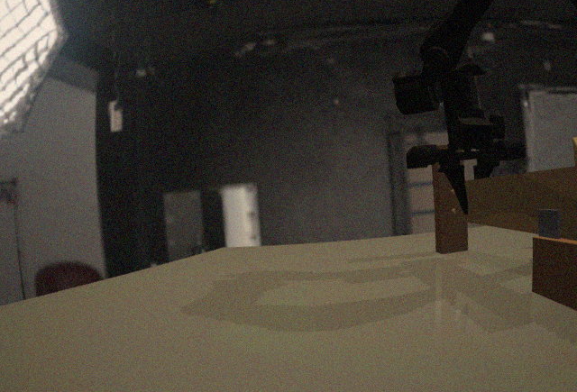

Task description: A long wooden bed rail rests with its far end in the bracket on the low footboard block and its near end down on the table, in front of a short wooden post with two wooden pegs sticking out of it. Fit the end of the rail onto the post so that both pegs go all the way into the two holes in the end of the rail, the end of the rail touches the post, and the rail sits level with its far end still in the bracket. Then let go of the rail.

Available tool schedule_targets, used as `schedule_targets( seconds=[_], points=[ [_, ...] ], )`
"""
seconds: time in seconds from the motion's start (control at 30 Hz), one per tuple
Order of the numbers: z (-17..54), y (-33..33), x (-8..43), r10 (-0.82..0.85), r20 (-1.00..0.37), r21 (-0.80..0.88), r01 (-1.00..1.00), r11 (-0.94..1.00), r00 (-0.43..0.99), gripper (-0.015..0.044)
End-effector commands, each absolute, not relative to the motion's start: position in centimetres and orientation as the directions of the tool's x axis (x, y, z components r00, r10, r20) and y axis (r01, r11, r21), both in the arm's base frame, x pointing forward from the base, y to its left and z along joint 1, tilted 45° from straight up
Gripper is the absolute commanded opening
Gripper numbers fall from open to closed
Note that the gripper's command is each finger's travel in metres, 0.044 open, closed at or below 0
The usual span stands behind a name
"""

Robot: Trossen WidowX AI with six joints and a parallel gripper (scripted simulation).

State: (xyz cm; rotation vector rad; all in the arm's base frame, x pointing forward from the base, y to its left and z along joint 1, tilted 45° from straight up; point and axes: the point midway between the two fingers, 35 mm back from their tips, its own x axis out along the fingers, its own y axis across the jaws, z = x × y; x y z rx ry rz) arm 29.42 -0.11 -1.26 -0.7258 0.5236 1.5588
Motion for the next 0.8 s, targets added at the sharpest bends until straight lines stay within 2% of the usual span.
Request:
schedule_targets(
  seconds=[0.0,0.77],
  points=[
    [-1.07,-0.15,29.58,0.701,-0.713,-0.091,-0.989,-0.114,-0.015,0.0000],
    [-0.94,0.07,29.49,0.701,-0.713,-0.091,-0.989,-0.114,-0.016,0.0000]
  ],
)
